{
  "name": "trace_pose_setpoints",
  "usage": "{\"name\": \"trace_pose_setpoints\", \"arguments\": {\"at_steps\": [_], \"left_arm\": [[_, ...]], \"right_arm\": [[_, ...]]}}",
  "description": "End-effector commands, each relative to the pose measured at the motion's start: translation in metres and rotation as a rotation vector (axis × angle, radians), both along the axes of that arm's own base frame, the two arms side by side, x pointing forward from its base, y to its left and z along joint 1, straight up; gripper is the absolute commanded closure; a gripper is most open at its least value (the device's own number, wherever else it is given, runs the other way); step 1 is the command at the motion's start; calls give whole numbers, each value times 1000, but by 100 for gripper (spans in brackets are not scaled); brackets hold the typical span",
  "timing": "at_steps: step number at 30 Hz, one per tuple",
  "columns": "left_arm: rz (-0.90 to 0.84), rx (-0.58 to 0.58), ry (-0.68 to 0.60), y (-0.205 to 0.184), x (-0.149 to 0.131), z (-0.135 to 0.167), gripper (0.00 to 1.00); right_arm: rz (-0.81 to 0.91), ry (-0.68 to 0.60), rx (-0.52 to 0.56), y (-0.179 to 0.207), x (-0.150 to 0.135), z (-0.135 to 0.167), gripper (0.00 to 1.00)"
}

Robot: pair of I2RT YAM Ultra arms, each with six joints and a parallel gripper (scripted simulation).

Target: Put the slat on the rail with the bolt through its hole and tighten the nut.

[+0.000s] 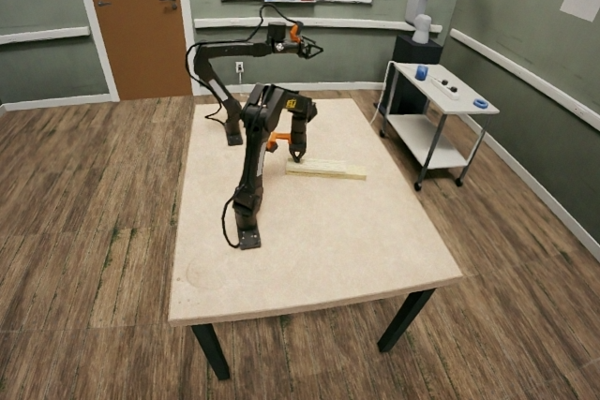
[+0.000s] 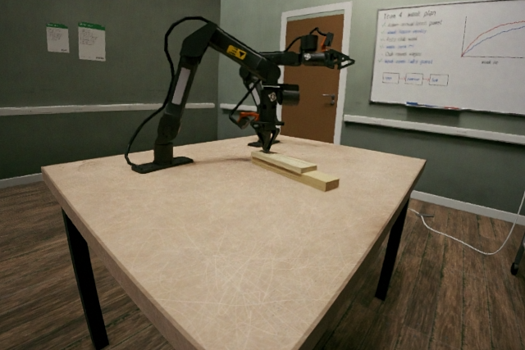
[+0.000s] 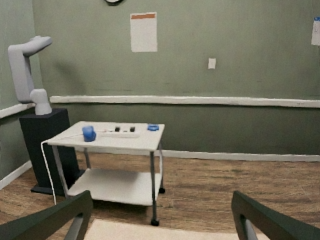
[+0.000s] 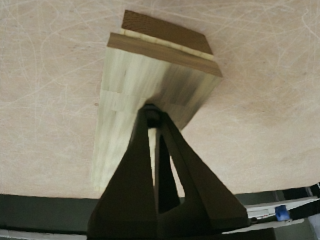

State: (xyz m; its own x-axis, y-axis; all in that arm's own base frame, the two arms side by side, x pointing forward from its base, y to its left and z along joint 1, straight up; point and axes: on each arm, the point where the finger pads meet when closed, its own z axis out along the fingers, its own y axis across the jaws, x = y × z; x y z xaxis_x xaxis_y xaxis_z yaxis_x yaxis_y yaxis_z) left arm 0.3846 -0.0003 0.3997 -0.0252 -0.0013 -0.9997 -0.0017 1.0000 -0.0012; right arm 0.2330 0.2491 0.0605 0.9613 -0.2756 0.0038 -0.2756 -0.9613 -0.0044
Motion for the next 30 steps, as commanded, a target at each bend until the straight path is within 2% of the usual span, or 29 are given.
{"name": "trace_pose_setpoints", "arguments": {"at_steps": [1,15,30], "left_arm": [[-2,1,-38,1,-4,12,0],[-2,1,-38,1,-4,12,0],[-2,1,-38,1,-4,12,0]], "right_arm": [[-6,-3,6,0,-2,-3,88],[3,7,3,0,-3,-12,88],[3,0,10,0,-3,-9,88]]}}
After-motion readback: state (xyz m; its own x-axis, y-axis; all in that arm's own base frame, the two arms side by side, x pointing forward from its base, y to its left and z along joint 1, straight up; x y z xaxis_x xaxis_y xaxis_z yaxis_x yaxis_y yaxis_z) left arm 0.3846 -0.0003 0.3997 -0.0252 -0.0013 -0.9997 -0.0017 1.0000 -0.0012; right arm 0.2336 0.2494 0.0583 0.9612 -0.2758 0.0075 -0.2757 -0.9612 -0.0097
